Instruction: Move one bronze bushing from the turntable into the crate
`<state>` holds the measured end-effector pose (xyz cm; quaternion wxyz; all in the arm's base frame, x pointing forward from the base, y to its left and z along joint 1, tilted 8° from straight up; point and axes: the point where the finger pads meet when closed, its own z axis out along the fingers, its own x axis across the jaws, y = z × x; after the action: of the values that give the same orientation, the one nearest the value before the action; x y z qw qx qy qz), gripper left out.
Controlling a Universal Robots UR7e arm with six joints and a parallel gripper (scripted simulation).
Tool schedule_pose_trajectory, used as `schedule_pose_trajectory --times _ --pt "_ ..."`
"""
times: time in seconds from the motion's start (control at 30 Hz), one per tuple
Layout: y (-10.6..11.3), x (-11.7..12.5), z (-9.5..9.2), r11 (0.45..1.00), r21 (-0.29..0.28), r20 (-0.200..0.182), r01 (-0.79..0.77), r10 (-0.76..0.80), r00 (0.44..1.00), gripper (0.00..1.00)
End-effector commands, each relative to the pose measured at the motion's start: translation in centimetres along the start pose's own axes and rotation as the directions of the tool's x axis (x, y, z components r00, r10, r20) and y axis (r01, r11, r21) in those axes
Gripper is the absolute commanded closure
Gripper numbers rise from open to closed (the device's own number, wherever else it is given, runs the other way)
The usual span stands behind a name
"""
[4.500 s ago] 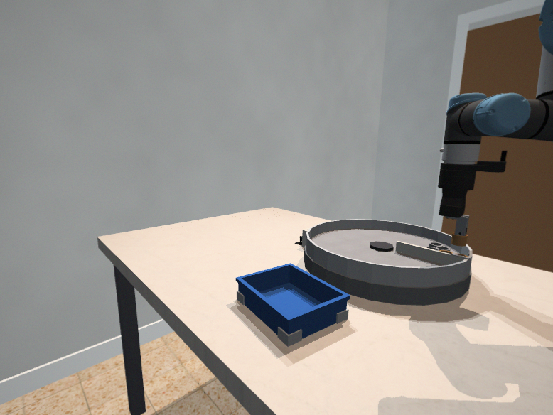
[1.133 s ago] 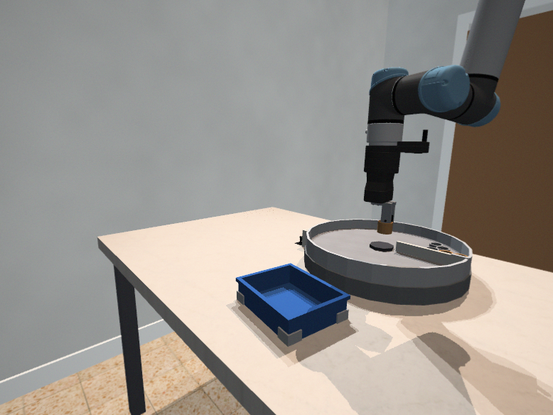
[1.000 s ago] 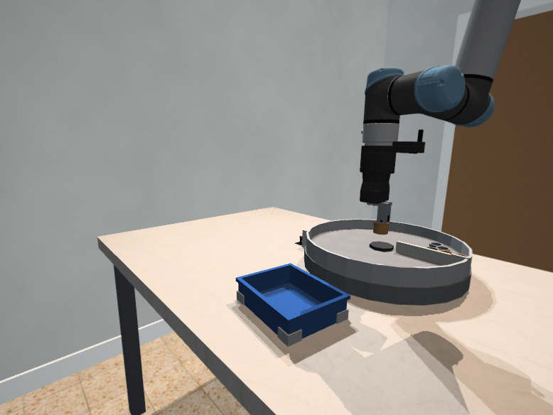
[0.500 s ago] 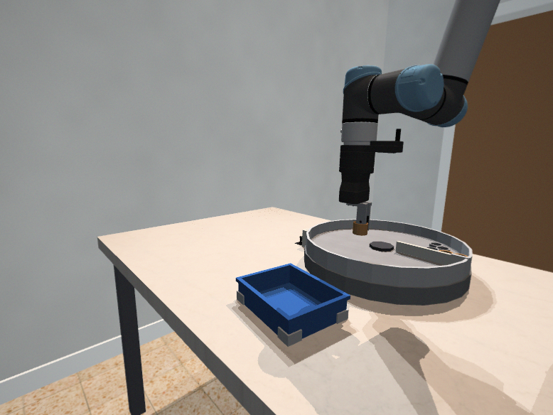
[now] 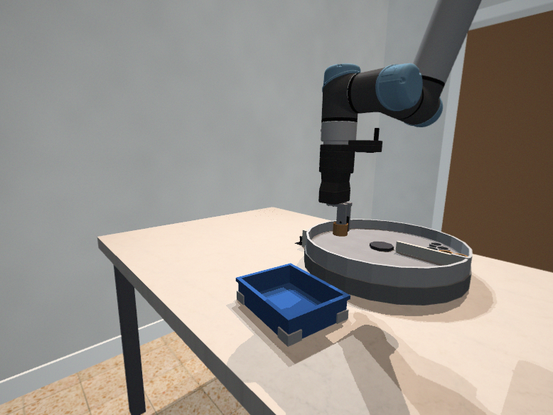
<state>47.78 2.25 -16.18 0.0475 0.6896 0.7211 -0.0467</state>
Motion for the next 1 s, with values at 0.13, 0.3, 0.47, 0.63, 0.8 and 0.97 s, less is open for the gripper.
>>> schedule_pose_trajectory --times 0.13,0.3,0.47,0.63,0.8,0.97 --pt "0.9 0.9 0.0 1.000 0.002 0.002 -0.001 0.001 1.000 1.00" --pt "1.6 1.7 0.0 1.000 0.001 0.001 -0.001 0.001 1.000 1.00" --pt "4.3 5.1 0.0 1.000 0.001 0.001 -0.001 0.001 1.000 1.00" --pt "4.3 5.1 0.0 1.000 0.001 0.001 -0.001 0.001 1.000 1.00" --pt "4.3 5.1 0.0 1.000 0.001 0.001 -0.001 0.001 1.000 1.00" --pt "7.1 8.5 0.0 1.000 0.001 0.001 -0.001 0.001 1.000 1.00"
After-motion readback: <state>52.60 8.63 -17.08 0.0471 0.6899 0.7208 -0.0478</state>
